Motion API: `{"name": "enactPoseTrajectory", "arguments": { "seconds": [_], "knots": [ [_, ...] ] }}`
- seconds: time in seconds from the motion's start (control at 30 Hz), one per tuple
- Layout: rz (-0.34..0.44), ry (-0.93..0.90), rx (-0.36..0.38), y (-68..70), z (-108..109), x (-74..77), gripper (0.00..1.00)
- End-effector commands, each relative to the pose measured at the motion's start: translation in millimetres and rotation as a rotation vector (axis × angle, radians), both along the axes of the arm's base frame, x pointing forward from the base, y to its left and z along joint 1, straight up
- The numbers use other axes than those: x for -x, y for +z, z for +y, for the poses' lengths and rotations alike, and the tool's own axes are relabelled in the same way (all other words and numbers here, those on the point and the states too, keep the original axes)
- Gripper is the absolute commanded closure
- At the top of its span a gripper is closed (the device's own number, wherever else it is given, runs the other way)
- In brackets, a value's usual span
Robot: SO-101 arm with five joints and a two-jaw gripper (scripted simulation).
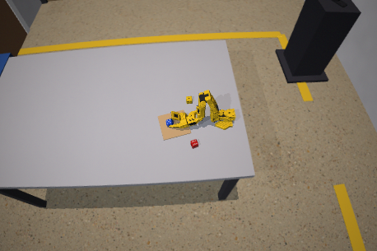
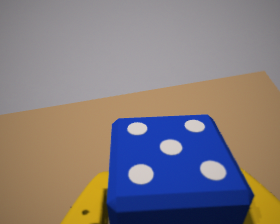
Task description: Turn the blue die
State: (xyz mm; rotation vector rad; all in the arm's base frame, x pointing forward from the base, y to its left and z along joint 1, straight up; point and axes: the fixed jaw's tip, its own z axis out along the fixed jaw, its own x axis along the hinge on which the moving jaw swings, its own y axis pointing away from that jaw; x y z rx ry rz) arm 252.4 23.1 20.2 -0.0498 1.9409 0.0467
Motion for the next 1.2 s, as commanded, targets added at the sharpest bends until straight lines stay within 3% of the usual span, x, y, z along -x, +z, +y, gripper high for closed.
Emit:
{"name": "enactPoseTrajectory", "arguments": {
  "seconds": [0.0, 0.17, 0.43, 0.8, 1.17],
  "knots": [
    [-0.090, 0.008, -0.001, 17.2, 2.4, -9.8, 1.00],
    [-0.090, 0.008, -0.001, 17.2, 2.4, -9.8, 0.98],
    [-0.090, 0.008, -0.001, 17.2, 2.4, -9.8, 0.84],
    [-0.090, 0.008, -0.001, 17.2, 2.4, -9.8, 0.82],
    [-0.090, 0.008, -0.001, 17.2, 2.4, -9.8, 0.74]
  ]
}}
